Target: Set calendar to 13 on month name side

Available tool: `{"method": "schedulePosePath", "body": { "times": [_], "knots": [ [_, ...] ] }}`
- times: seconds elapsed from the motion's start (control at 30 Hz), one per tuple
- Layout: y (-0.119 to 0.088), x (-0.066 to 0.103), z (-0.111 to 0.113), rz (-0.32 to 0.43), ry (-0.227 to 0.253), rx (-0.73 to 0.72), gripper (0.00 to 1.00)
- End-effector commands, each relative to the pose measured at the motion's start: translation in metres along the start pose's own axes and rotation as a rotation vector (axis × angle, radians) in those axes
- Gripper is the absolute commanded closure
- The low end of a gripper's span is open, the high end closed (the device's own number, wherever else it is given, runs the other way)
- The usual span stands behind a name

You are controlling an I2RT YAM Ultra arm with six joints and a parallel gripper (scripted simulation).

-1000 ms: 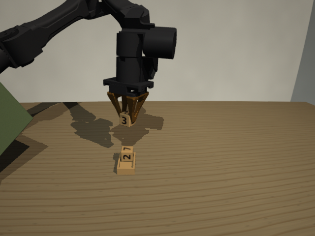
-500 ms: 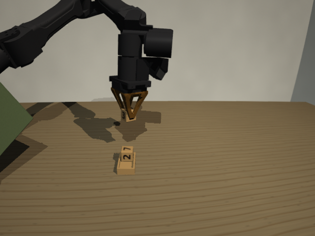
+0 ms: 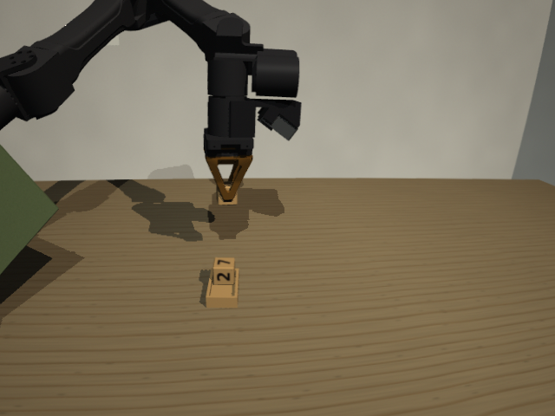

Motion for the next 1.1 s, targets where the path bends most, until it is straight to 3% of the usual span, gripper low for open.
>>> {"method": "schedulePosePath", "body": {
  "times": [0.0, 0.7, 1.07],
  "knots": [
    [0.002, 0.003, 0.003, -0.010, -0.007, -0.125, 0.74],
    [0.002, 0.002, 0.006, -0.011, -0.006, -0.160, 0.74],
    [0.003, -0.018, 0.006, -0.012, -0.006, -0.160, 0.74]
  ]
}}
Point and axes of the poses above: the point where the finger pads meet when closed, its own x axis back along the fingers, its own z axis across the jaws, y = z × x, the point moved 7 cm from there along x, back along the fingers, and after that the axes turned 8 degrees about x, right-handed, at the moved point
